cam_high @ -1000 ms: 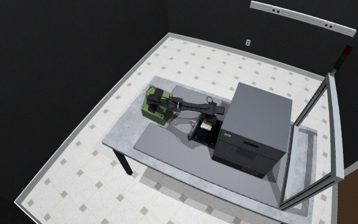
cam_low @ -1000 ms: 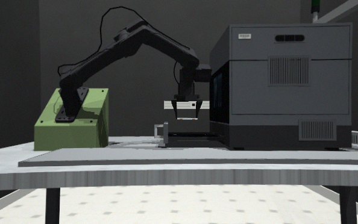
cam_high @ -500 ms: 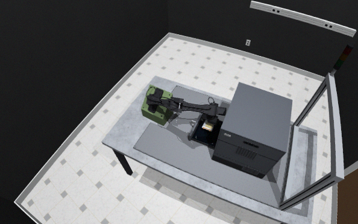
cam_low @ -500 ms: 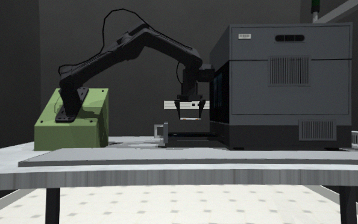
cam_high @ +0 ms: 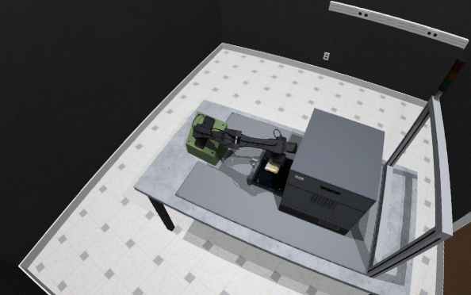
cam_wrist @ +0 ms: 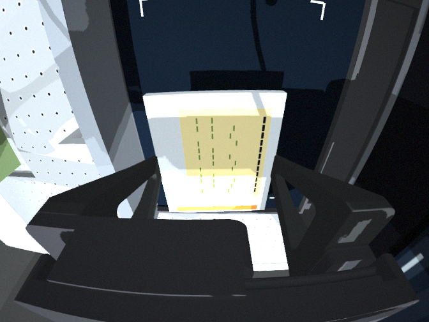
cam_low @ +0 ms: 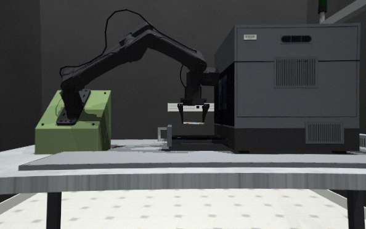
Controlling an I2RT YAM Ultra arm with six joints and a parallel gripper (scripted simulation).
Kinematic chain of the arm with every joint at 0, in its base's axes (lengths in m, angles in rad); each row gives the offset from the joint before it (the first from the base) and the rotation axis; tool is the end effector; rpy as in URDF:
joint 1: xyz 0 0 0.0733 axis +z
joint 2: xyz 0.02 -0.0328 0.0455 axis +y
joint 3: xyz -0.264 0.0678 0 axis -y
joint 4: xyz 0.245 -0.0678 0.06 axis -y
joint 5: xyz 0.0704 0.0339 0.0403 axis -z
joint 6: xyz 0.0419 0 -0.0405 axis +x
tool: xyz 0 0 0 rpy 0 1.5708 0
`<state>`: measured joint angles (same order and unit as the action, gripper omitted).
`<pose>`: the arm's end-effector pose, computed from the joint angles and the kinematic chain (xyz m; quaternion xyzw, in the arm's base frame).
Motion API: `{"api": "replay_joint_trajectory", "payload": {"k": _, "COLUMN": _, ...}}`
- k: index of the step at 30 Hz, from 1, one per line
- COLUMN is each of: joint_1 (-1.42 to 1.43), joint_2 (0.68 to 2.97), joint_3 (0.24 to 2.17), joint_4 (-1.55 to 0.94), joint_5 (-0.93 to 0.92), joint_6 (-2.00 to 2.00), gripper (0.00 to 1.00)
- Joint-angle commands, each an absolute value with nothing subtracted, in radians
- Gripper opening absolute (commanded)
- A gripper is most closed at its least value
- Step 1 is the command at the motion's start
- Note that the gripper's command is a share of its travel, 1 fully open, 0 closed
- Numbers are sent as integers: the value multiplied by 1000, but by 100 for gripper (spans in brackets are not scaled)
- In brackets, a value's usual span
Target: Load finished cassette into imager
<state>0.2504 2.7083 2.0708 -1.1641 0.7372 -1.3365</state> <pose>0.4609 0.0899 0.0334 0.6896 -0.6204 0.2509 0.2769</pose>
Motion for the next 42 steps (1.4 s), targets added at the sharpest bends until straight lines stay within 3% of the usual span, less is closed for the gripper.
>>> {"api": "replay_joint_trajectory", "payload": {"k": 1, "joint_1": 264, "joint_2": 2711, "joint_3": 2062, "joint_4": -1134, "joint_5": 736, "joint_6": -1355, "gripper": 0}}
{"api": "replay_joint_trajectory", "payload": {"k": 42, "joint_1": 205, "joint_2": 2723, "joint_3": 1981, "joint_4": -969, "joint_5": 744, "joint_6": -1436, "gripper": 0}}
